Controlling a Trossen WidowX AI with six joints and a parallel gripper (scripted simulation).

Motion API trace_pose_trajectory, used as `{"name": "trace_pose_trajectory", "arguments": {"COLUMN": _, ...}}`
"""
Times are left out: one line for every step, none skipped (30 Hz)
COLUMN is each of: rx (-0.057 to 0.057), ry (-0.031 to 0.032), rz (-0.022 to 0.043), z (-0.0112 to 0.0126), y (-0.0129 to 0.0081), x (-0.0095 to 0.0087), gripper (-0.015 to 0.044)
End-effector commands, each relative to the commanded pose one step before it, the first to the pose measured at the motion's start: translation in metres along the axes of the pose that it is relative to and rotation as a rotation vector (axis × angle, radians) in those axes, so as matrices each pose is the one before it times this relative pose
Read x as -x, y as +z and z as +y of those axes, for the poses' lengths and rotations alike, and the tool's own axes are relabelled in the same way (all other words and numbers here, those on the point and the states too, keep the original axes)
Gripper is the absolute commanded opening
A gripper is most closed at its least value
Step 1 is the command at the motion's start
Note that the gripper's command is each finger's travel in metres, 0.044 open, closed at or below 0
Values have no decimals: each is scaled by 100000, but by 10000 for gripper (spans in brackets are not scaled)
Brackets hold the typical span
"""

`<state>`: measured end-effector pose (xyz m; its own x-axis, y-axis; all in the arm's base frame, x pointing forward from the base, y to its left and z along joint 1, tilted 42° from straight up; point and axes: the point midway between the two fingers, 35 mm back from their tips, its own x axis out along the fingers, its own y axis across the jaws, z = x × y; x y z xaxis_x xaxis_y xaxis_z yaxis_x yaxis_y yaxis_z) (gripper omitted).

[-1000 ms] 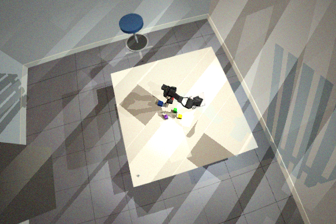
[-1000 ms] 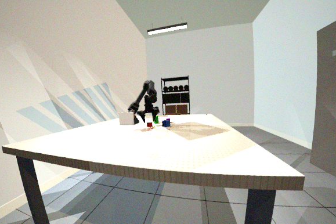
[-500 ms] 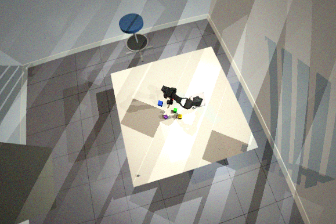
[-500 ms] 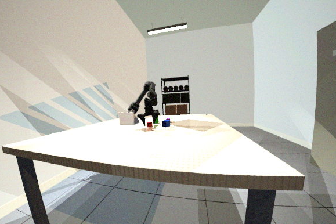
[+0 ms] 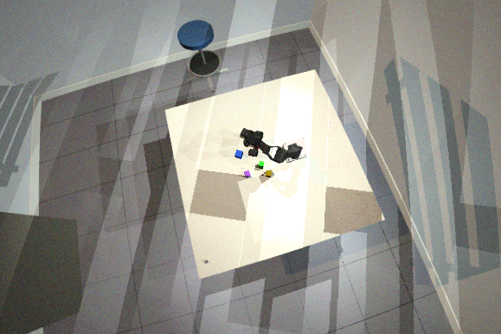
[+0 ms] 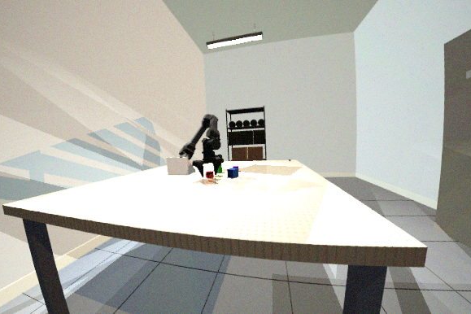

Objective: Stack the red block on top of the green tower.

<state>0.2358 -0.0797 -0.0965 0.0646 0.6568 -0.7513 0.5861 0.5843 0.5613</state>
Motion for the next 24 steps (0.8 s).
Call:
{"name": "trace_pose_trajectory", "arguments": {"rx": -555, "ry": 508, "rz": -175, "z": 68, "y": 26, "x": 2, "gripper": 387}}
{"name": "trace_pose_trajectory", "arguments": {"rx": 0, "ry": 0, "rz": 0, "z": 0, "y": 0, "x": 0, "gripper": 361}}
{"name": "trace_pose_trajectory", "arguments": {"rx": 0, "ry": 0, "rz": 0, "z": 0, "y": 0, "x": 0, "gripper": 335}}
{"name": "trace_pose_trajectory", "arguments": {"rx": 0, "ry": 0, "rz": 0, "z": 0, "y": 0, "x": 0, "gripper": 309}}
{"name": "trace_pose_trajectory", "arguments": {"rx": 0, "ry": 0, "rz": 0, "z": 0, "y": 0, "x": 0, "gripper": 282}}
{"name": "trace_pose_trajectory", "arguments": {"rx": 0, "ry": 0, "rz": 0, "z": 0, "y": 0, "x": 0, "gripper": 256}}
{"name": "trace_pose_trajectory", "arguments": {"rx": 0, "ry": 0, "rz": 0, "z": 0, "y": 0, "x": 0, "gripper": 230}}
{"name": "trace_pose_trajectory", "arguments": {"rx": 0, "ry": 0, "rz": 0, "z": 0, "y": 0, "x": 0, "gripper": 204}}
{"name": "trace_pose_trajectory", "arguments": {"rx": 0, "ry": 0, "rz": 0, "z": 0, "y": 0, "x": 0, "gripper": 177}}
{"name": "trace_pose_trajectory", "arguments": {"rx": 0, "ry": 0, "rz": 0, "z": 0, "y": 0, "x": 0, "gripper": 151}}
{"name": "trace_pose_trajectory", "arguments": {"rx": 0, "ry": 0, "rz": 0, "z": 0, "y": 0, "x": 0, "gripper": 145}}
{"name": "trace_pose_trajectory", "arguments": {"rx": 0, "ry": 0, "rz": 0, "z": 0, "y": 0, "x": 0, "gripper": 138}}
{"name": "trace_pose_trajectory", "arguments": {"rx": 0, "ry": 0, "rz": 0, "z": 0, "y": 0, "x": 0, "gripper": 131}}
{"name": "trace_pose_trajectory", "arguments": {"rx": 0, "ry": 0, "rz": 0, "z": 0, "y": 0, "x": 0, "gripper": 125}}
{"name": "trace_pose_trajectory", "arguments": {"rx": 0, "ry": 0, "rz": 0, "z": 0, "y": 0, "x": 0, "gripper": 118}}
{"name": "trace_pose_trajectory", "arguments": {"rx": 0, "ry": 0, "rz": 0, "z": 0, "y": 0, "x": 0, "gripper": 111}}
{"name": "trace_pose_trajectory", "arguments": {"rx": 0, "ry": 0, "rz": 0, "z": 0, "y": 0, "x": 0, "gripper": 105}}
{"name": "trace_pose_trajectory", "arguments": {"rx": 0, "ry": 0, "rz": 0, "z": 0, "y": 0, "x": 0, "gripper": 98}}
{"name": "trace_pose_trajectory", "arguments": {"rx": -2, "ry": -10, "rz": -7, "z": -3, "y": 7, "x": 123, "gripper": 72}}
{"name": "trace_pose_trajectory", "arguments": {"rx": -3, "ry": -16, "rz": -11, "z": -5, "y": 11, "x": 214, "gripper": 45}}
{"name": "trace_pose_trajectory", "arguments": {"rx": -5, "ry": -23, "rz": -14, "z": -7, "y": 14, "x": 323, "gripper": 19}}
{"name": "trace_pose_trajectory", "arguments": {"rx": -5, "ry": -23, "rz": -13, "z": -8, "y": 11, "x": 372, "gripper": 0}}
{"name": "trace_pose_trajectory", "arguments": {"rx": -5, "ry": -25, "rz": -12, "z": -10, "y": 7, "x": 462, "gripper": 0}}
{"name": "trace_pose_trajectory", "arguments": {"rx": -4, "ry": -22, "rz": -8, "z": -10, "y": 1, "x": 470, "gripper": 0}}
